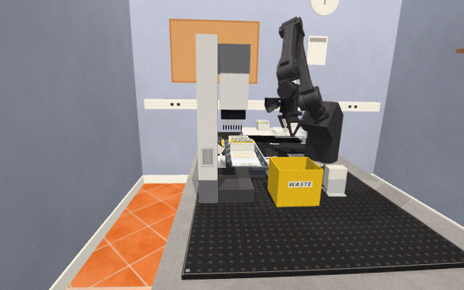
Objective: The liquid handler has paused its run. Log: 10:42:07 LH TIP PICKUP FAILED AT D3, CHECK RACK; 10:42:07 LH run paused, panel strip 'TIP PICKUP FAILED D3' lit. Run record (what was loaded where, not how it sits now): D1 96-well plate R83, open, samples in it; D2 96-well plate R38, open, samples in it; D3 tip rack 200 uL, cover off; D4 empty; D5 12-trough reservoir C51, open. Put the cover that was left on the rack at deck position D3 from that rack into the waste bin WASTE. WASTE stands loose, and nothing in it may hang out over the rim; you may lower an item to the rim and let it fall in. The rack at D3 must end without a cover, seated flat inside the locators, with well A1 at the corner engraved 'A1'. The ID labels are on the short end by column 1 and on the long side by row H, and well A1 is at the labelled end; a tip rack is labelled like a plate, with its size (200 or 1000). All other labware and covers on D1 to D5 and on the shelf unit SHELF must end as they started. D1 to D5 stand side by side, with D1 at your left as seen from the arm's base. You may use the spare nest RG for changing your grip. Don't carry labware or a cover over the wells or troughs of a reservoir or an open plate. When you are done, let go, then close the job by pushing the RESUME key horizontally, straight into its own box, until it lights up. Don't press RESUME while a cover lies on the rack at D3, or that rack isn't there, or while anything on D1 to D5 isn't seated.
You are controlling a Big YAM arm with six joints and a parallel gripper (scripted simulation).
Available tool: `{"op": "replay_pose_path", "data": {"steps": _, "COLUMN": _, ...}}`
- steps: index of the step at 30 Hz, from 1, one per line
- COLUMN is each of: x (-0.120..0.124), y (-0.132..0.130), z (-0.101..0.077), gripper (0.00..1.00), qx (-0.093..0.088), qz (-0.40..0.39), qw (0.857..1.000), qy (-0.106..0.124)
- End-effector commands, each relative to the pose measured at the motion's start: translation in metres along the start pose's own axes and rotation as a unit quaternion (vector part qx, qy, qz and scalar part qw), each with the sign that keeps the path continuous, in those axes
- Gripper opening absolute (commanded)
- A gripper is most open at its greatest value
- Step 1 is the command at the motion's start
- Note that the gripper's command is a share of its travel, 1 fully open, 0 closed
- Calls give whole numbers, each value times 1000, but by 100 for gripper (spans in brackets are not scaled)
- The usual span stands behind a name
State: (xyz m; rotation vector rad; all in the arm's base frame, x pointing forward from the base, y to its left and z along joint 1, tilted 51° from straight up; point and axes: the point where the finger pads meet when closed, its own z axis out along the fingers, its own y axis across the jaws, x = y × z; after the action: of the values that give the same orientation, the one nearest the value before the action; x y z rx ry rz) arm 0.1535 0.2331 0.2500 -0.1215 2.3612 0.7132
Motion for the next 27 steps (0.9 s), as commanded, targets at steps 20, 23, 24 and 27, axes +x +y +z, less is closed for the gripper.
{"op": "replay_pose_path", "data": {"steps": 20, "x": -15, "y": 99, "z": -10, "gripper": 0, "qx": -16, "qz": 23, "qw": 1000, "qy": -3}}
{"op": "replay_pose_path", "data": {"steps": 23, "x": -15, "y": 114, "z": -10, "gripper": 0, "qx": -16, "qz": 23, "qw": 1000, "qy": -2}}
{"op": "replay_pose_path", "data": {"steps": 24, "x": -15, "y": 119, "z": -10, "gripper": 0, "qx": -16, "qz": 23, "qw": 1000, "qy": -2}}
{"op": "replay_pose_path", "data": {"steps": 27, "x": -15, "y": 135, "z": -10, "gripper": 0, "qx": -16, "qz": 23, "qw": 1000, "qy": -2}}
